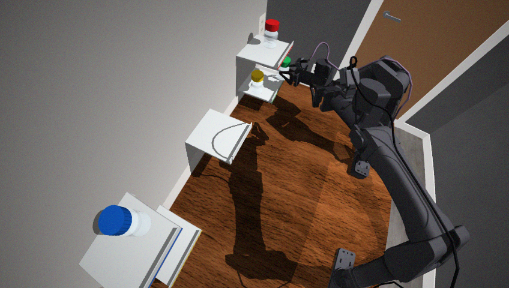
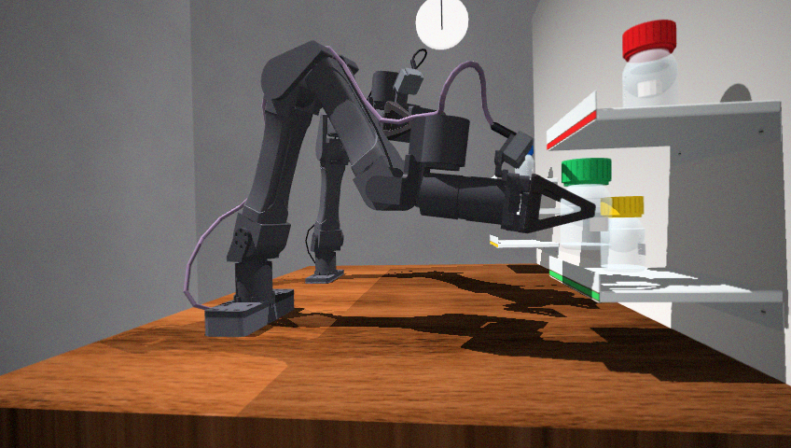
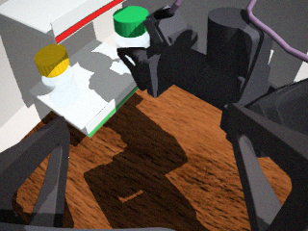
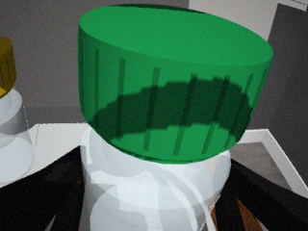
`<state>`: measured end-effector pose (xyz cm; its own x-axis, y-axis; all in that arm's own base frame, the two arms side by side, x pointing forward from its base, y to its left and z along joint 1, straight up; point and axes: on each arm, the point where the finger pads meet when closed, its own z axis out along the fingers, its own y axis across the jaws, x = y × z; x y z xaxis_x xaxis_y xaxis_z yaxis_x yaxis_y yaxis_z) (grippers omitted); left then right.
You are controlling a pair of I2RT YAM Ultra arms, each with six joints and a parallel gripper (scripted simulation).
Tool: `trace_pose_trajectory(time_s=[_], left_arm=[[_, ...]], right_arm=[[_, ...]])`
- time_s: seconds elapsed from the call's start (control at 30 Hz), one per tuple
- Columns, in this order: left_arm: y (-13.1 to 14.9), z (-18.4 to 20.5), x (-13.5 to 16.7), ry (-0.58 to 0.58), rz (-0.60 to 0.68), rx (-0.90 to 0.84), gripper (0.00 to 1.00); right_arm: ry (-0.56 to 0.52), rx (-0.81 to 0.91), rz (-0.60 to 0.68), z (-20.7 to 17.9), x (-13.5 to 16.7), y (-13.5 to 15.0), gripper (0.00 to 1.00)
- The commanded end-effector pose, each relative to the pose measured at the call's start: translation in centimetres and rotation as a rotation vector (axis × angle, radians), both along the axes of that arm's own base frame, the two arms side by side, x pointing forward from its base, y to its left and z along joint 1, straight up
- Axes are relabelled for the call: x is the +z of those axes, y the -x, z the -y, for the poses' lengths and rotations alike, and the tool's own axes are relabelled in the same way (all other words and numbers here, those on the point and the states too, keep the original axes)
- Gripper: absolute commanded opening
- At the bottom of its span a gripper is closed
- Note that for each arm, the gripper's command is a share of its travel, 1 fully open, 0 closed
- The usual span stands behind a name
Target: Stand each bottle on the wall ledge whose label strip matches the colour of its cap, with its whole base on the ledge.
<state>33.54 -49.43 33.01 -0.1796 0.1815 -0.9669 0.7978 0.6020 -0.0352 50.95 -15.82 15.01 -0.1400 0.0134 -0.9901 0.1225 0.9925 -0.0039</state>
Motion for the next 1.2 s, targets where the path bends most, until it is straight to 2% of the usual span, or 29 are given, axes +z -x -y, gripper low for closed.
trace_pose_trajectory(time_s=[0.0, 0.23, 0.7, 0.73, 1.17], left_arm=[[-0.3, -0.3, 1.3, 0.023, 0.012, 0.014, 0.89], [-0.3, -0.3, 1.3, 0.023, 0.012, 0.014, 0.89], [-0.3, -0.3, 1.3, 0.023, 0.012, 0.014, 0.89], [-0.3, -0.3, 1.3, 0.023, 0.012, 0.014, 0.89], [-0.3, -0.3, 1.3, 0.023, 0.012, 0.014, 0.89]], right_arm=[[0.025, -0.002, 0.068, 0.2, 2.6, -2.5, 0.51], [0.031, 0.003, 0.083, 0.3, 2.8, -4.1, 0.51], [0.033, 0.006, 0.082, 0.4, 2.9, -3.8, 0.51], [0.040, 0.003, 0.109, 0.3, 3.8, -4.1, 0.51], [0.036, 0.002, 0.107, 0.1, 0.8, -4.0, 0.51]])
